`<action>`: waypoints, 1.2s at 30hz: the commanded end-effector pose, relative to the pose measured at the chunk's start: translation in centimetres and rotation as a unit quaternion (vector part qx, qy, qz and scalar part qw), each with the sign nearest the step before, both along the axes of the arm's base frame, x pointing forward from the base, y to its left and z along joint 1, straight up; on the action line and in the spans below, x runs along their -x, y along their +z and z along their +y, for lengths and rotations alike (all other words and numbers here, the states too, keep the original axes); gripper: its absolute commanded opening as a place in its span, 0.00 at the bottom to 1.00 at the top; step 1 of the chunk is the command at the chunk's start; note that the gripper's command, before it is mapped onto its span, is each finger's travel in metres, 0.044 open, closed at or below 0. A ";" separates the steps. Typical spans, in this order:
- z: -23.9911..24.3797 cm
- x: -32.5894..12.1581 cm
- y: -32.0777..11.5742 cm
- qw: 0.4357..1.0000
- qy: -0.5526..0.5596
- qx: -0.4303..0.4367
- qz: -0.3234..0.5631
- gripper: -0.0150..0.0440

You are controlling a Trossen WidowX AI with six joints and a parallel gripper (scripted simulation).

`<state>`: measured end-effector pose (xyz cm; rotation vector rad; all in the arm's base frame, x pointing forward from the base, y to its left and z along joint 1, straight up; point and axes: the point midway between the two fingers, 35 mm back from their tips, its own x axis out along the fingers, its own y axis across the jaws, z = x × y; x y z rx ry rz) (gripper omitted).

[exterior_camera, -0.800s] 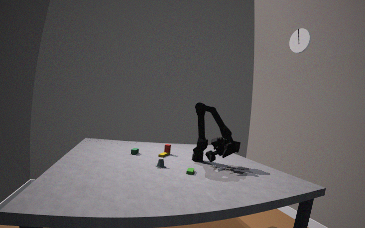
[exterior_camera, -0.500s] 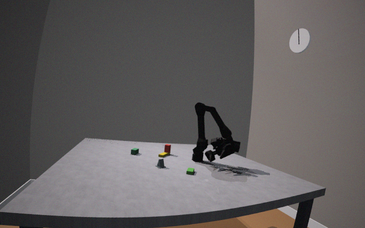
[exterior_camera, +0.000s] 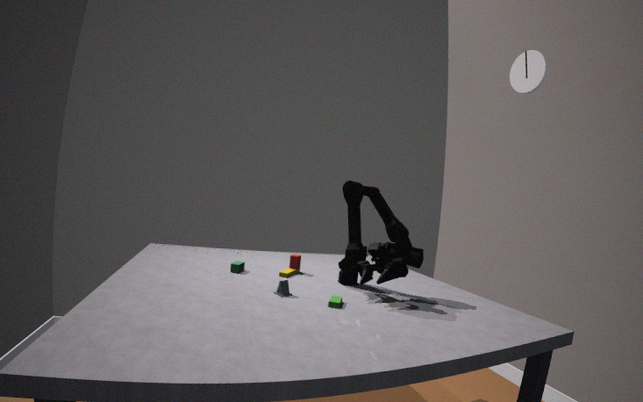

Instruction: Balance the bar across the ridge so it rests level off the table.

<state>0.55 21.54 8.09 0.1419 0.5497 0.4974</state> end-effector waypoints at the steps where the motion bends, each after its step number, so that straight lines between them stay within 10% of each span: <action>1: 0.1 -1.0 0.1 0.999 -0.014 0.036 -0.005 0.79; 36: -0.7 -8.7 -0.1 0.959 -0.081 0.267 0.054 0.79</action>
